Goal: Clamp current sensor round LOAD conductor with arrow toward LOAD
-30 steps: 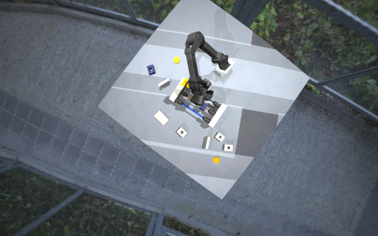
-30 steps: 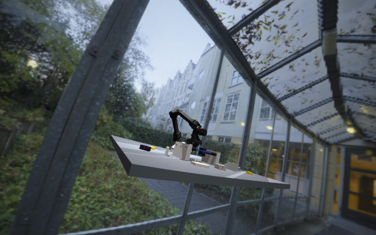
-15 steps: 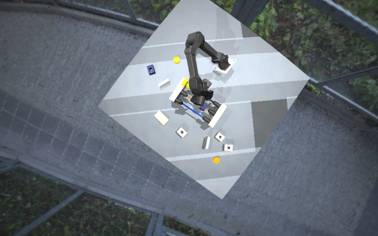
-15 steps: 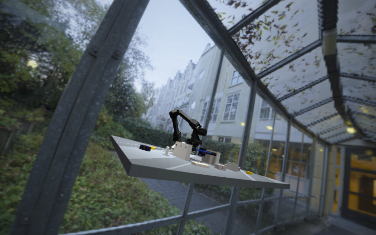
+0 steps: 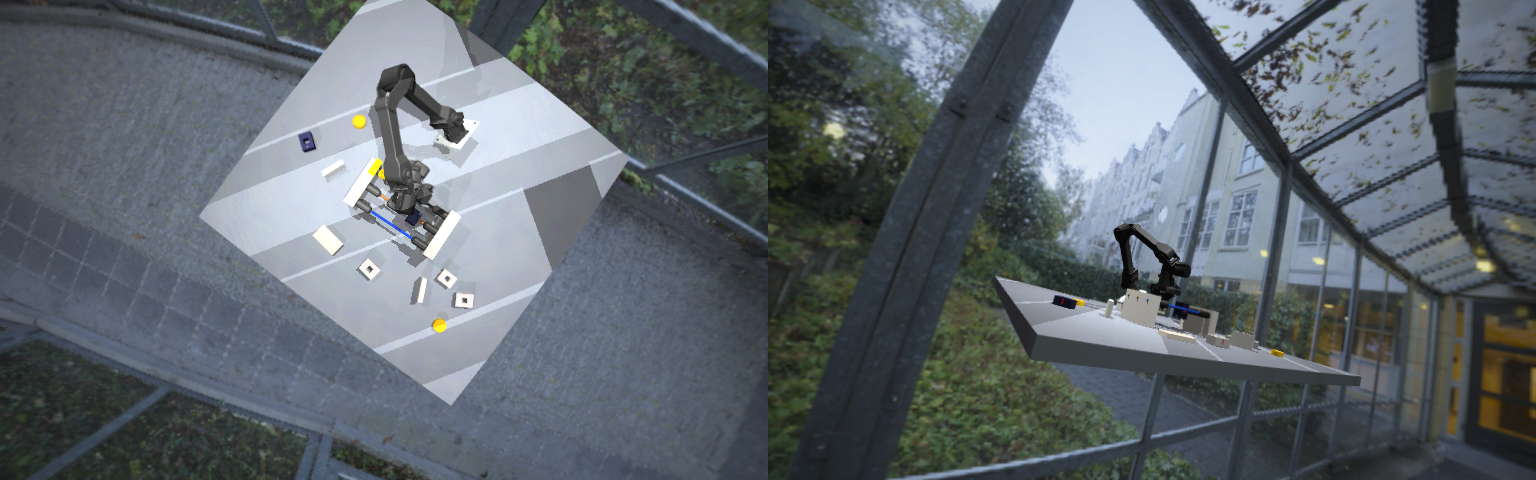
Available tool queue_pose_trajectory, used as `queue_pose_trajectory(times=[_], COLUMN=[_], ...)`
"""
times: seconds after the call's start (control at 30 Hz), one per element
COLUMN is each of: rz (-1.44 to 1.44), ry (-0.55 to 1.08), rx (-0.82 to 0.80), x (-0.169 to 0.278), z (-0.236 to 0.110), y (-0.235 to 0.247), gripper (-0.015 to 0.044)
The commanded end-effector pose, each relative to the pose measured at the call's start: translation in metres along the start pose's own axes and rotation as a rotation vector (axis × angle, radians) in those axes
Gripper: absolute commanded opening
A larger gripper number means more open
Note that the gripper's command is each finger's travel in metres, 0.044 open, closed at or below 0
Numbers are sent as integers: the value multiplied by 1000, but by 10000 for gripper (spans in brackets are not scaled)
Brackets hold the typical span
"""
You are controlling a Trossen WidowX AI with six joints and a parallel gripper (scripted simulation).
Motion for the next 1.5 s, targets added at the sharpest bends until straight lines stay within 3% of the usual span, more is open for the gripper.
queue_pose_trajectory(times=[0.0,1.47], rz=[0,-4], ry=[0,4], rx=[1,-4], x=[0,20], z=[-1,0], y=[0,-2], gripper=[0,0])
Point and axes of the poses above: the point midway between the two fingers, 35 mm back from their tips, its own z axis out along the fingers, its own y axis across the jaws, x = y × z, the point moved 8 cm from there along -z, back along the fingers, and after that the axes turned 7 degrees about z, right-handed, at the moved point
